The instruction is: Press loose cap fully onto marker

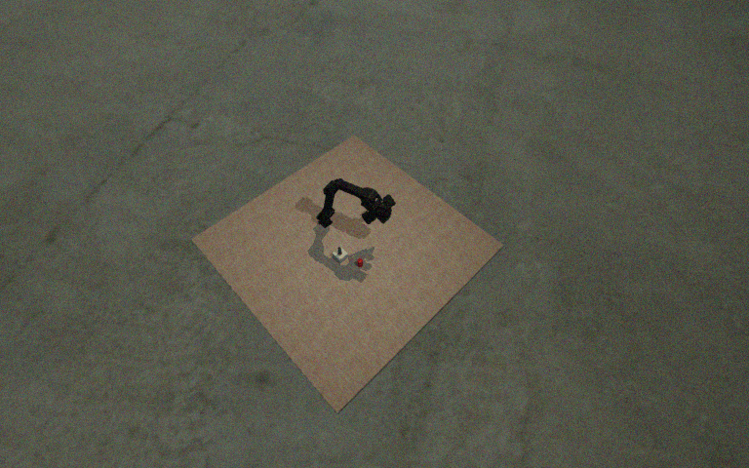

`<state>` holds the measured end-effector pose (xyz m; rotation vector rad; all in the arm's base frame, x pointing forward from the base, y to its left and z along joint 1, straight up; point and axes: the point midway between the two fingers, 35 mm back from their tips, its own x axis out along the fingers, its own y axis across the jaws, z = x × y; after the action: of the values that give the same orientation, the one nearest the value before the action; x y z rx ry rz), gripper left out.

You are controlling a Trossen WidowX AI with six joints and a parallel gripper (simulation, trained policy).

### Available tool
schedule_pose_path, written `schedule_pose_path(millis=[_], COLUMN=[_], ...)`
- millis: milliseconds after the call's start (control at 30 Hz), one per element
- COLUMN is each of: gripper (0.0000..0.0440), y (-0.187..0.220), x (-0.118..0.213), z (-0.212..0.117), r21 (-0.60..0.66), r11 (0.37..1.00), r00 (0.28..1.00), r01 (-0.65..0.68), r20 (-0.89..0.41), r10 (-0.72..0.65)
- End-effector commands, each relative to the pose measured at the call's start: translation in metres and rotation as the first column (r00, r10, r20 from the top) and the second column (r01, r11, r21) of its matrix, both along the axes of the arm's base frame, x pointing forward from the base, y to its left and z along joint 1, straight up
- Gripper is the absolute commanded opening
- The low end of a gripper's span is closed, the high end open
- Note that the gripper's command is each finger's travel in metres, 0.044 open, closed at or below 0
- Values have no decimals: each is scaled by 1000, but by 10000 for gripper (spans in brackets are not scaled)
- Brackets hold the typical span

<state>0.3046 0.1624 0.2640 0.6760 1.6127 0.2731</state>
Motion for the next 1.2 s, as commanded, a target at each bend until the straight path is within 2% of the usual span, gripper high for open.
schedule_pose_path(millis=[0, 1167], gripper=[335, 330], y=[-10, -117], x=[8, 50], z=[-6, -50], r21=[-21, -232], r11=[1000, 965], r00=[1000, 992], r01=[8, 123], r20=[4, 22], r10=[-8, -122])
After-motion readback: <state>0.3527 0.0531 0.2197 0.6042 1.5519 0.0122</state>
